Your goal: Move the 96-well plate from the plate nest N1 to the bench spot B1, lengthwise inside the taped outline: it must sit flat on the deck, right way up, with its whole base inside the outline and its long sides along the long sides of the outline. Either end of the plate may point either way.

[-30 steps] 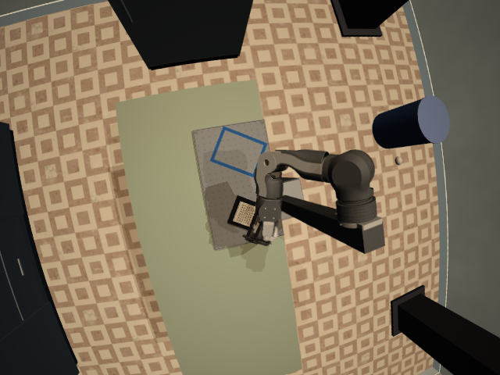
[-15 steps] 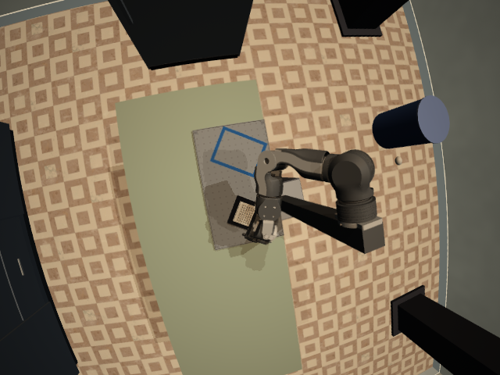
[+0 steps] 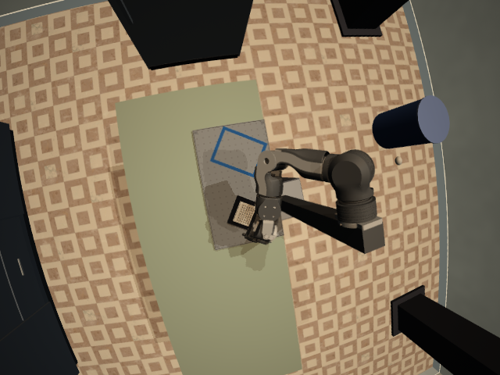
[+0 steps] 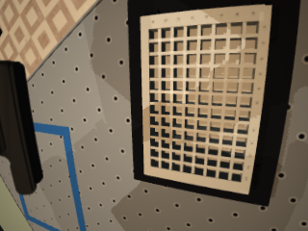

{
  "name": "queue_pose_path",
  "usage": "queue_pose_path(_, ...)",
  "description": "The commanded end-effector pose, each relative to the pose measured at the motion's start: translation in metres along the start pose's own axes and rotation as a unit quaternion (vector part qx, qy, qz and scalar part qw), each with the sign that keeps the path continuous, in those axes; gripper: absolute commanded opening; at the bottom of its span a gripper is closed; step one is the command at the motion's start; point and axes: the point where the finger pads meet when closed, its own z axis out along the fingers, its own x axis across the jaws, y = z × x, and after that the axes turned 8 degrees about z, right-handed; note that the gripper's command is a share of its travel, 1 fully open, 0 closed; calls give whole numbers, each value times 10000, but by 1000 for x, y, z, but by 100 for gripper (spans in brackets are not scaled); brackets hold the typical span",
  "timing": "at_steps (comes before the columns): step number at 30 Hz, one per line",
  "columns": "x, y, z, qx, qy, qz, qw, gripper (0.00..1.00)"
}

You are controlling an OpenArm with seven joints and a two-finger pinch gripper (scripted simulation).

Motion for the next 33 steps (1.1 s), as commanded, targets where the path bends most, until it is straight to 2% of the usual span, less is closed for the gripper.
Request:
queue_pose_path(1,1,0,-1,2,16,-1,10000,77)
queue_pose_path(6,1,0,-1,2,16,-1,10000,77)
queue_pose_path(11,-1,1,54,19,26,-10,10000,77)
queue_pose_path(23,-1,1,54,19,26,-10,10000,77)
queue_pose_path(28,-1,1,64,20,25,-9,10000,77)
queue_pose_path(33,-1,1,64,20,25,-9,10000,77)
